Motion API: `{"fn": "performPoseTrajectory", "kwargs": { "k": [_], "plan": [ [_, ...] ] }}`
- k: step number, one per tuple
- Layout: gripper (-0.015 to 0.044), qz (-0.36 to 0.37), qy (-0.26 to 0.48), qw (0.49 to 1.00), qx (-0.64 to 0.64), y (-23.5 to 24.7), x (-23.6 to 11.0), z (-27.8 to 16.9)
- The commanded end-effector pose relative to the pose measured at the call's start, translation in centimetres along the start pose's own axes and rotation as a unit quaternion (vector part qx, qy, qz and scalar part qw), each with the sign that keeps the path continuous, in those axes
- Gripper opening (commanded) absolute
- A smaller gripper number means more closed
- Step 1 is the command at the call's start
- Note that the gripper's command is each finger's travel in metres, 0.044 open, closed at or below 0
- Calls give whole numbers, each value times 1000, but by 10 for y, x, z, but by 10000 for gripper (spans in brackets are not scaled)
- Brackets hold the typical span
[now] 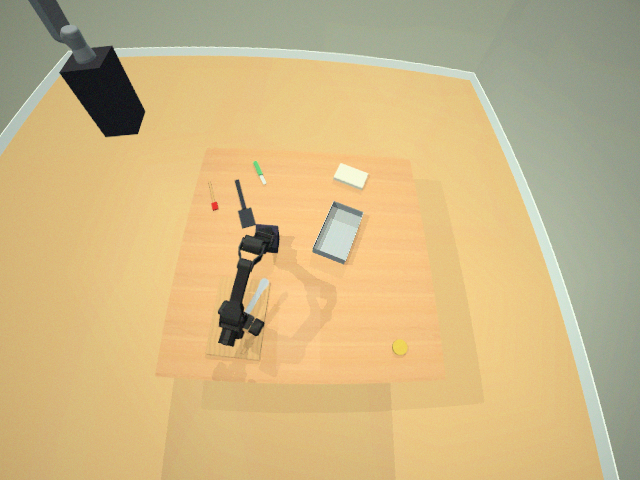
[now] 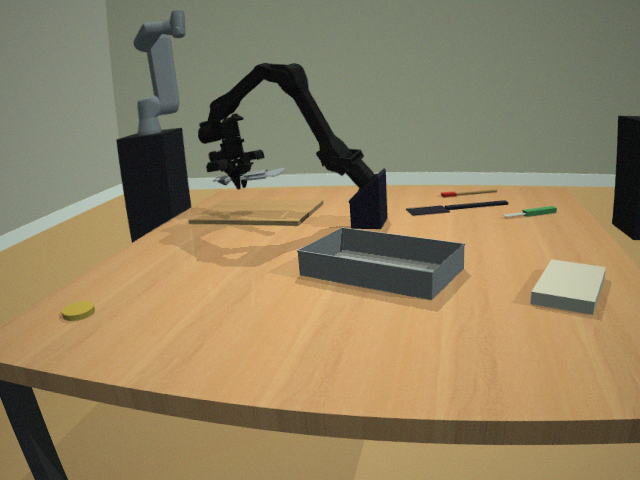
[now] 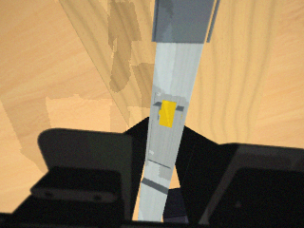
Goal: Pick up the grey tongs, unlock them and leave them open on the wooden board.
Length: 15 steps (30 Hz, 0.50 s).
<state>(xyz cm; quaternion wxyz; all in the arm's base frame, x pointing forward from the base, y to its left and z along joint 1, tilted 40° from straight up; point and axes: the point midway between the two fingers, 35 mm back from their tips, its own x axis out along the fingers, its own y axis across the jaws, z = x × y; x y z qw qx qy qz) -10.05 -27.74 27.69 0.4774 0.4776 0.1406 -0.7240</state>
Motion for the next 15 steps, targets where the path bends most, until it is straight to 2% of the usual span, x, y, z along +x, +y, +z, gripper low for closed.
{"fn": "performPoseTrajectory", "kwargs": {
  "k": [1,15],
  "plan": [
    [-150,5,-11,1000,7,-11,-7,4],
    [-150,10,-55,997,46,-55,-30,14]
  ]
}}
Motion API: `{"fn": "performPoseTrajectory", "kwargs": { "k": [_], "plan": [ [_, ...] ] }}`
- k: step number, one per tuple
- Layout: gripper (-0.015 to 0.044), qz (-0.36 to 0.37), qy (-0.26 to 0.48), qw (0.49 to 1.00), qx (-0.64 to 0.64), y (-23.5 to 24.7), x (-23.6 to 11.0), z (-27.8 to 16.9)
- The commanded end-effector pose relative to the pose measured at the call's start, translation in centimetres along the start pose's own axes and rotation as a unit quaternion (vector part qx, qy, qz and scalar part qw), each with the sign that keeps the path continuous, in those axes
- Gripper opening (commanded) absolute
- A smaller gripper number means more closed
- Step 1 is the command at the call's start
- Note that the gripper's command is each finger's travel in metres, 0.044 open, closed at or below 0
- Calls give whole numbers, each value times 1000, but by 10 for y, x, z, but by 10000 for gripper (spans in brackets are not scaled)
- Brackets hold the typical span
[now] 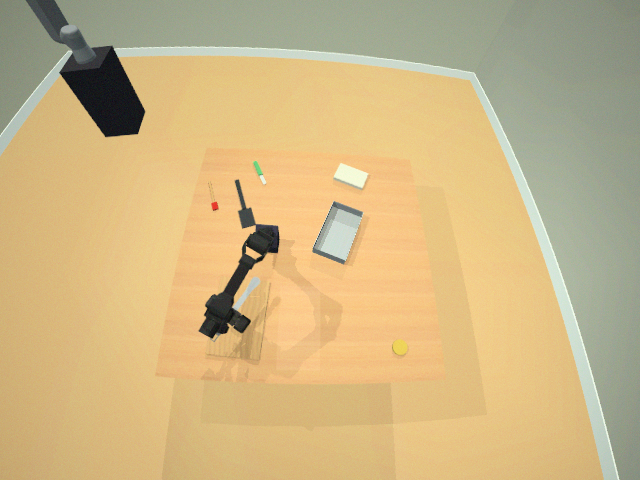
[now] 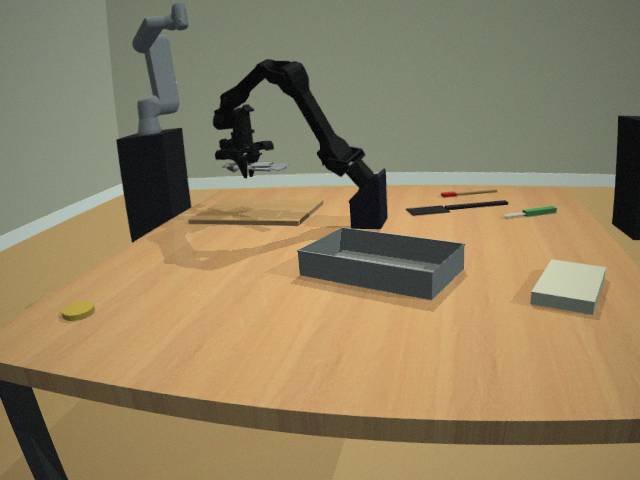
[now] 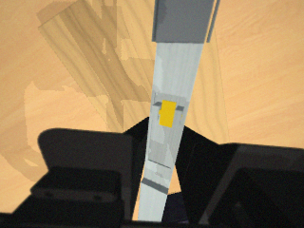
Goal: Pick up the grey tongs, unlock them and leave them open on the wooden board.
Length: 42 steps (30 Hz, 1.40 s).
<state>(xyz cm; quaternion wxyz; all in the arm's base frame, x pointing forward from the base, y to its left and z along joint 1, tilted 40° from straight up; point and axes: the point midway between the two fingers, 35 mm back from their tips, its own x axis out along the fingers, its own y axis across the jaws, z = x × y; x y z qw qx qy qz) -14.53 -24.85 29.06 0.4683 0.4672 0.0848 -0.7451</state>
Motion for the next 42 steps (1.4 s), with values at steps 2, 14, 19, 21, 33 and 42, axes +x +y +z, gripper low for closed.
{"fn": "performPoseTrajectory", "kwargs": {
  "k": [2,14,19,21,33,42],
  "plan": [
    [-150,2,-19,1000,8,-13,-10,4],
    [-150,-1,-40,999,9,-17,-15,5],
    [-150,-10,-85,996,3,-17,-21,4],
    [-150,-13,-104,994,1,-17,-24,4],
    [-150,-25,-223,975,-6,-16,-42,-1],
    [-150,-27,-306,952,-6,-16,-55,-6]
  ]
}}
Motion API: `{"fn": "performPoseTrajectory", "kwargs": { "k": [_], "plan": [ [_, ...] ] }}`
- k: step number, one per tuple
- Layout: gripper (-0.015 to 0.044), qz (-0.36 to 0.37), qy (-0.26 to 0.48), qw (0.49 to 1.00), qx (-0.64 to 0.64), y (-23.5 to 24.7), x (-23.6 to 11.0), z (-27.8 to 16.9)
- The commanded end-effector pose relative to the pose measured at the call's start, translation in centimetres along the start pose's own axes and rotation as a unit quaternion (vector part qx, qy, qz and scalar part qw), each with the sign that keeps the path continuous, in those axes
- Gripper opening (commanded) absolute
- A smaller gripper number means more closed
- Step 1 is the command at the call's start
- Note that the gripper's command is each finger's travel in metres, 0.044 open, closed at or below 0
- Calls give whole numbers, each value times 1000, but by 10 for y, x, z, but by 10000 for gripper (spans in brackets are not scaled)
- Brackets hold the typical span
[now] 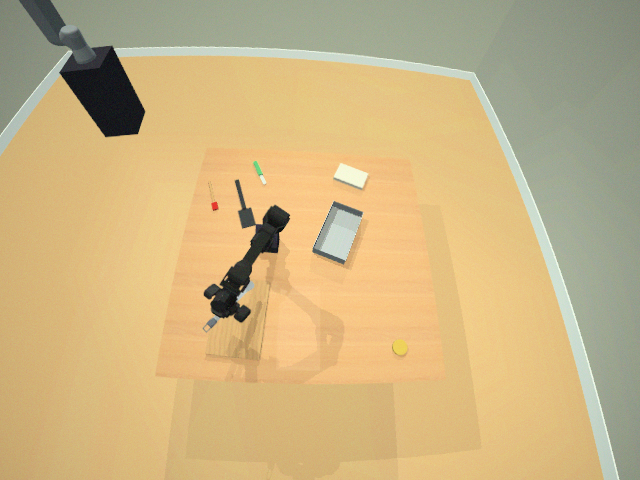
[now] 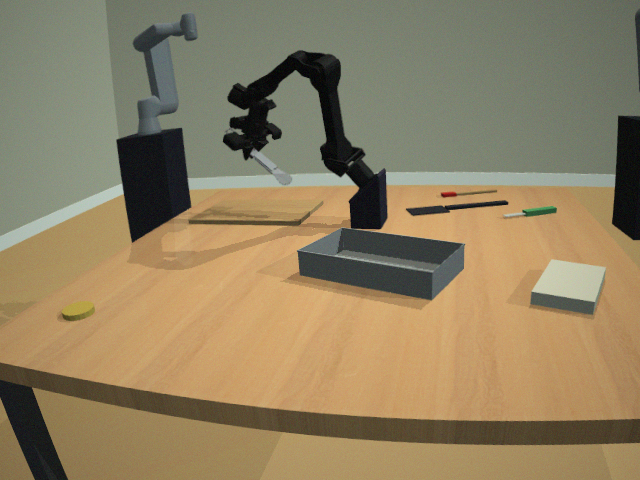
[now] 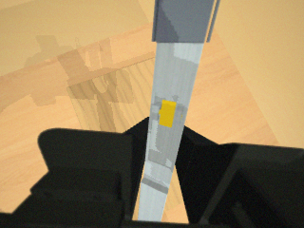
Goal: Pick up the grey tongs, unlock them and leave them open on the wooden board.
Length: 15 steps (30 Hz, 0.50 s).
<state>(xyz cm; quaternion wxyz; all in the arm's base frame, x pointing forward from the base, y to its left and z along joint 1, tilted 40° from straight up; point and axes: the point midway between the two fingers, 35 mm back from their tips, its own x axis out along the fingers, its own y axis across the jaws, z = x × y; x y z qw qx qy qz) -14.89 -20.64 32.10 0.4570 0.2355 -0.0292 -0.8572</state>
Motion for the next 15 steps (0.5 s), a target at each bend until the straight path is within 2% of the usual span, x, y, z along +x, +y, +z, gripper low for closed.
{"fn": "performPoseTrajectory", "kwargs": {
  "k": [1,15],
  "plan": [
    [-150,-1,-40,999,4,0,-8,2],
    [-150,8,-182,983,25,-2,-35,3]
  ]
}}
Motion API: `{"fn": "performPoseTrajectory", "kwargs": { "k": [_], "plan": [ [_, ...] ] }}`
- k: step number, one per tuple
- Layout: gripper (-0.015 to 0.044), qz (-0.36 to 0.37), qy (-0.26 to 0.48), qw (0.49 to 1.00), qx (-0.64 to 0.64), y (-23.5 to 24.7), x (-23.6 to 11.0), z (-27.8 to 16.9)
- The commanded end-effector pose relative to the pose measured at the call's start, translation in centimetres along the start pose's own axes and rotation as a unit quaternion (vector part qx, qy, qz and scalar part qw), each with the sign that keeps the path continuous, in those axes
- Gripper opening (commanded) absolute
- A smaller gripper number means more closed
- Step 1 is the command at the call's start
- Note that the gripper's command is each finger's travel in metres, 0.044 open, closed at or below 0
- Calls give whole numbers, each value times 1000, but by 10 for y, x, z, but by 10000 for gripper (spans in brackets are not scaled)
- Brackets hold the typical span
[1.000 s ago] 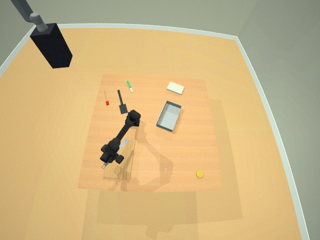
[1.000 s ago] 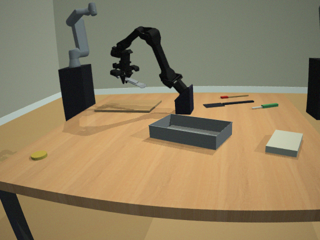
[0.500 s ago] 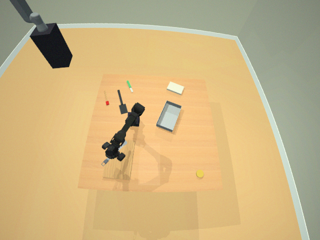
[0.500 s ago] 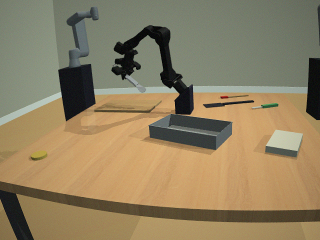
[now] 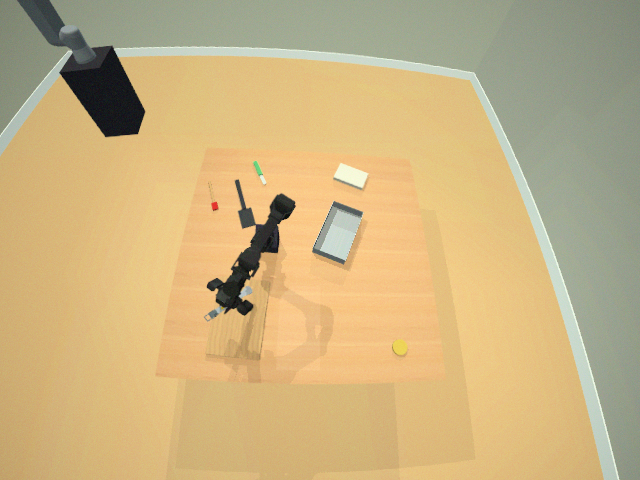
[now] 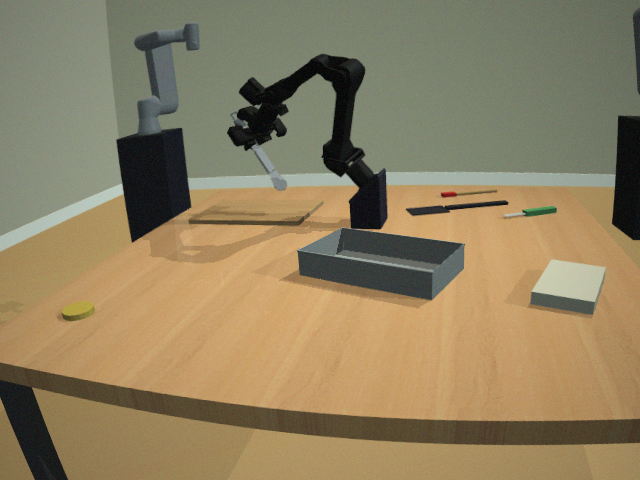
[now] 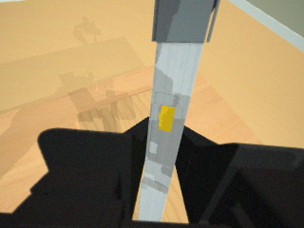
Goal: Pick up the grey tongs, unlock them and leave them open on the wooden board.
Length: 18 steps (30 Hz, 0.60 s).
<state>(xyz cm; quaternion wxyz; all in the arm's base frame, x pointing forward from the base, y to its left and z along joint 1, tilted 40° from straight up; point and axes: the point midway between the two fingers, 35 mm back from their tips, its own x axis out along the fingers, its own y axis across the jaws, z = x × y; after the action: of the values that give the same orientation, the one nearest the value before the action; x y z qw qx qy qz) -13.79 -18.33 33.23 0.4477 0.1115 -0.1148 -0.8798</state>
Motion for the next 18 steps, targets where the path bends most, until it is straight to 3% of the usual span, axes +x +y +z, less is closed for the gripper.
{"fn": "performPoseTrajectory", "kwargs": {
  "k": [1,18],
  "plan": [
    [-150,3,-41,999,9,-1,-8,4],
    [-150,6,-67,998,16,-1,-13,5]
  ]
}}
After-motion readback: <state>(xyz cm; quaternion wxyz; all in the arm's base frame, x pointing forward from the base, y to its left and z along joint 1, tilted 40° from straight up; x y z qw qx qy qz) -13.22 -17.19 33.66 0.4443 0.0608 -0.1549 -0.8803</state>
